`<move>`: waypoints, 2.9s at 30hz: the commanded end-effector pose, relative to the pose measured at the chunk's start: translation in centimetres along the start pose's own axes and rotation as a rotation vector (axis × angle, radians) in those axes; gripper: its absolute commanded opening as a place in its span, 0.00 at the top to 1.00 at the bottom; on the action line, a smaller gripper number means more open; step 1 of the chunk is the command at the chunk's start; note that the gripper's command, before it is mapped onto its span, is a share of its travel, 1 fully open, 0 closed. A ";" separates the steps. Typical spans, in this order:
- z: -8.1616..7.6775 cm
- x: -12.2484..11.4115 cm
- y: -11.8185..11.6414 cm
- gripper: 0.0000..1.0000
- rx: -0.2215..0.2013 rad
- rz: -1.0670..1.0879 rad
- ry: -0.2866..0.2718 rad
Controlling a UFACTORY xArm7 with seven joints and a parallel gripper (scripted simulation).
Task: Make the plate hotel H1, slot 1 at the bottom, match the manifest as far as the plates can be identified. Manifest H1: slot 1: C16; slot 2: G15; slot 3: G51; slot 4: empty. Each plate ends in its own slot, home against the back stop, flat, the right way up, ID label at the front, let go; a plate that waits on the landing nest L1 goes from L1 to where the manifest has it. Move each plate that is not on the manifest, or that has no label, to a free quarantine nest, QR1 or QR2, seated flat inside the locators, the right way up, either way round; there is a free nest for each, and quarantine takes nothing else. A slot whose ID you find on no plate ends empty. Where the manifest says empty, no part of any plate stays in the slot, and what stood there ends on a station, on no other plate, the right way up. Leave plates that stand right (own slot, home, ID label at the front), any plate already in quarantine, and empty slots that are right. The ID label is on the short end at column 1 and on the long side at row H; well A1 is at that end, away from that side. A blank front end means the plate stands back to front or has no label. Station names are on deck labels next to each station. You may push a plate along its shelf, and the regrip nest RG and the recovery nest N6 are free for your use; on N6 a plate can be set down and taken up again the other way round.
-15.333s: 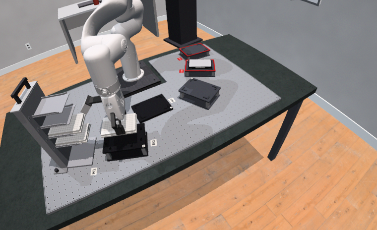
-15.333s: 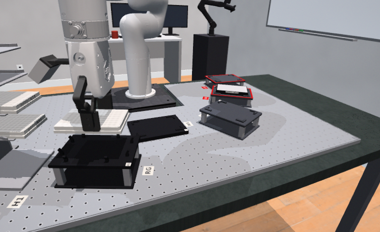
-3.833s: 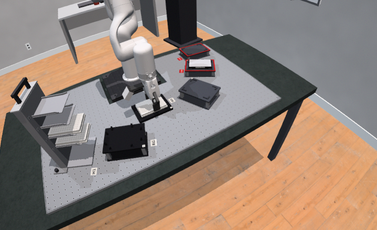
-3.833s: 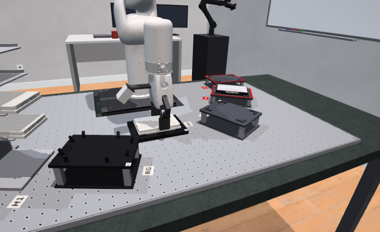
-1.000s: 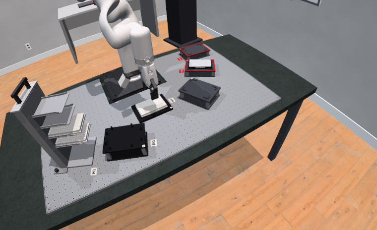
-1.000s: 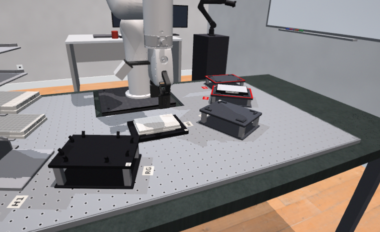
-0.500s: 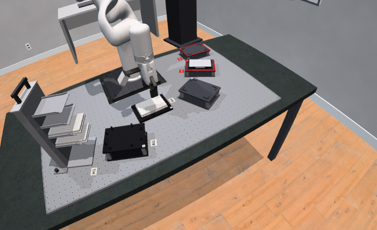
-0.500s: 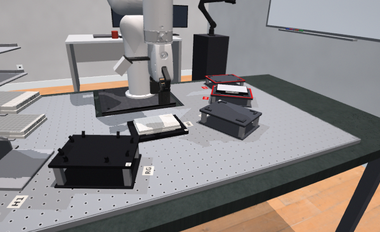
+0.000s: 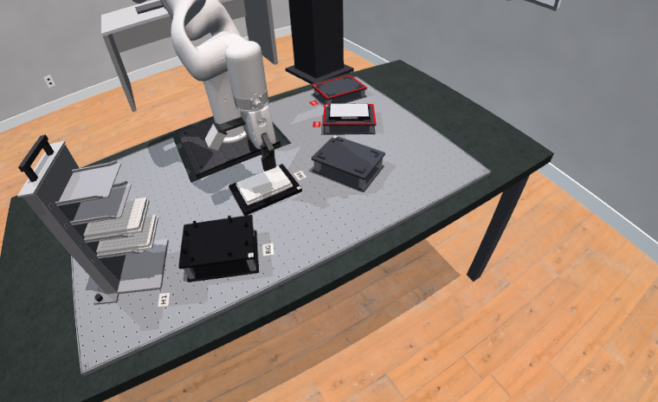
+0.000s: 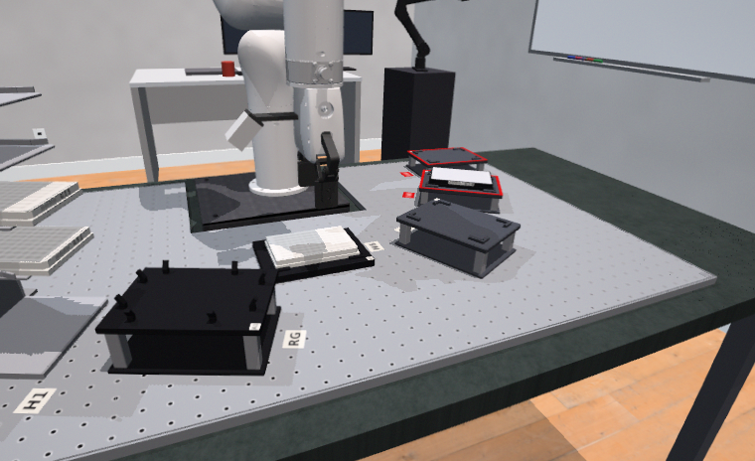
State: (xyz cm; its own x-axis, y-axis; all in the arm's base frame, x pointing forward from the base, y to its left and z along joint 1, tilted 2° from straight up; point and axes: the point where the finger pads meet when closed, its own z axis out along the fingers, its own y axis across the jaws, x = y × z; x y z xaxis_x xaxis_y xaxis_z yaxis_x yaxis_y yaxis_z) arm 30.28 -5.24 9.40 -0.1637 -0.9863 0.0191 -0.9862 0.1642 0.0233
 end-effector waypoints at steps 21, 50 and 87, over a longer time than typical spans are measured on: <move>-5.8 0.0 -0.1 0.00 0.004 0.000 0.000; -14.8 0.0 -0.1 0.00 0.004 0.000 0.000; -16.1 5.1 -10.9 0.00 0.004 0.361 -0.001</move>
State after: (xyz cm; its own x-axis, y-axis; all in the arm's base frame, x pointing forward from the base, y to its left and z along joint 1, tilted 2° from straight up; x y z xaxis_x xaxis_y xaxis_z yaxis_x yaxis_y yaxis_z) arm 38.72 -10.71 25.36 -0.5017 -0.8646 0.0278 -0.8648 0.5021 0.0060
